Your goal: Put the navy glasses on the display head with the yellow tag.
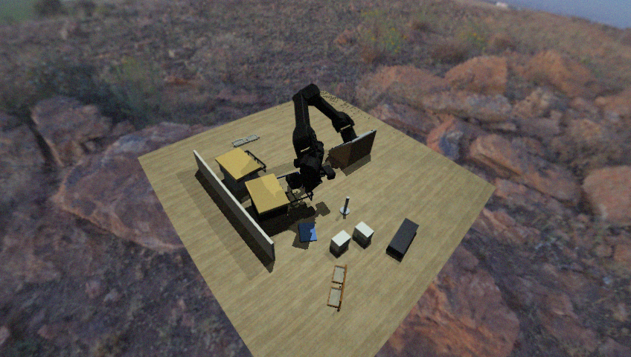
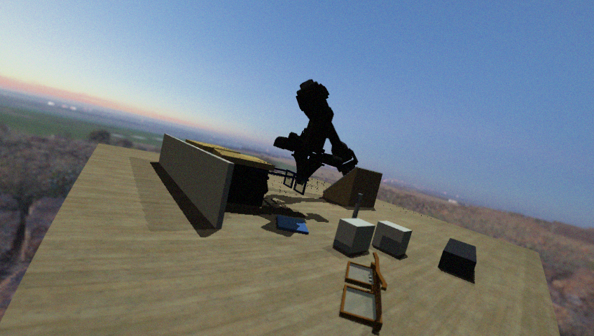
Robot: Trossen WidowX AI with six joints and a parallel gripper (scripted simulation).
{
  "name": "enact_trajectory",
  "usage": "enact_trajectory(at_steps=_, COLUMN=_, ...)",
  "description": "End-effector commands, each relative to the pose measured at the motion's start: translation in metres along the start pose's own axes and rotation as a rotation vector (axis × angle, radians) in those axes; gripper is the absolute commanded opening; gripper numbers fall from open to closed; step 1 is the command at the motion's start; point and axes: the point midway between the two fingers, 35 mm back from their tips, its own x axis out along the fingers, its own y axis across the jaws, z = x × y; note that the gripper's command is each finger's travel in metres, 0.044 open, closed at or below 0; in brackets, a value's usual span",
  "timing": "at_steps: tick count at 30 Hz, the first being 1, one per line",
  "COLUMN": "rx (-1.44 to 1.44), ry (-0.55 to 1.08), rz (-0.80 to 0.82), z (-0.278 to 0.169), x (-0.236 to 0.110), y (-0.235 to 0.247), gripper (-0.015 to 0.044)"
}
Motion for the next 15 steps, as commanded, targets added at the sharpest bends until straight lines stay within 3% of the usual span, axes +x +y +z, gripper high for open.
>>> enact_trajectory(at_steps=1, rx=-0.004, ry=-0.004, rz=0.001, z=0.001, x=0.002, y=0.006, gripper=0.0)
enact_trajectory(at_steps=15, rx=-0.004, ry=-0.004, rz=0.001, z=0.001, x=0.003, y=0.027, gripper=0.0)
